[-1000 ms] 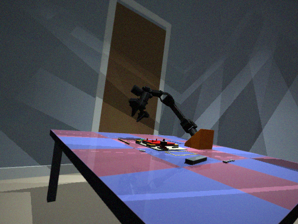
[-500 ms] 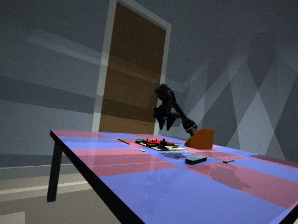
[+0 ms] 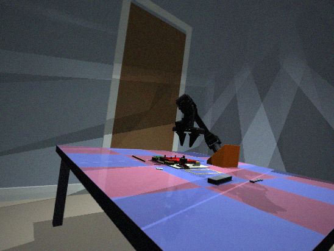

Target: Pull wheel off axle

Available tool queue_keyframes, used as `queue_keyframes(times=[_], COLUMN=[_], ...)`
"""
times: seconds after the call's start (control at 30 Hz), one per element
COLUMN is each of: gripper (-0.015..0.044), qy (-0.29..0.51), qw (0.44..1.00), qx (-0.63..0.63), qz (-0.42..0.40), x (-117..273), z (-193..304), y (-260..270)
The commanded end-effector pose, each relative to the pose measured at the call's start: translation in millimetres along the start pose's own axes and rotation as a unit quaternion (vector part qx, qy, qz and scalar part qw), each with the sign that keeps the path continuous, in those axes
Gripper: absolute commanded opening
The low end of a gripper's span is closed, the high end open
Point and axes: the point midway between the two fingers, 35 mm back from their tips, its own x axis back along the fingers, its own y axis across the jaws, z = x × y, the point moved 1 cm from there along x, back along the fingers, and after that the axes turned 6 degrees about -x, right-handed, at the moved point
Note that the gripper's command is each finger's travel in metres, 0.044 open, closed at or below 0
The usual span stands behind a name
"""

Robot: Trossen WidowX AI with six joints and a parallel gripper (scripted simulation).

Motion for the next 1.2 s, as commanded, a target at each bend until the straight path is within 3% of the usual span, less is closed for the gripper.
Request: queue_keyframes(times=[0.0,0.2,0.53,0.9,1.03,1.17], gripper=[0.03,0.03,0.03,0.03,0.0195,0.0168], qy=[-0.002,-0.002,-0.002,-0.002,-0.003,-0.003], qw=[1.0,1.0,1.0,1.0,1.0,1.0], qx=[0.002,0.002,0.002,0.001,-0.002,-0.002], qz=[0.003,0.002,0.004,0.004,0.0,0.0], x=[0,-7,-73,-75,-71,-71], z=[1,0,-1,-1,-3,-3], y=[-6,-6,-6,-6,-5,-5])
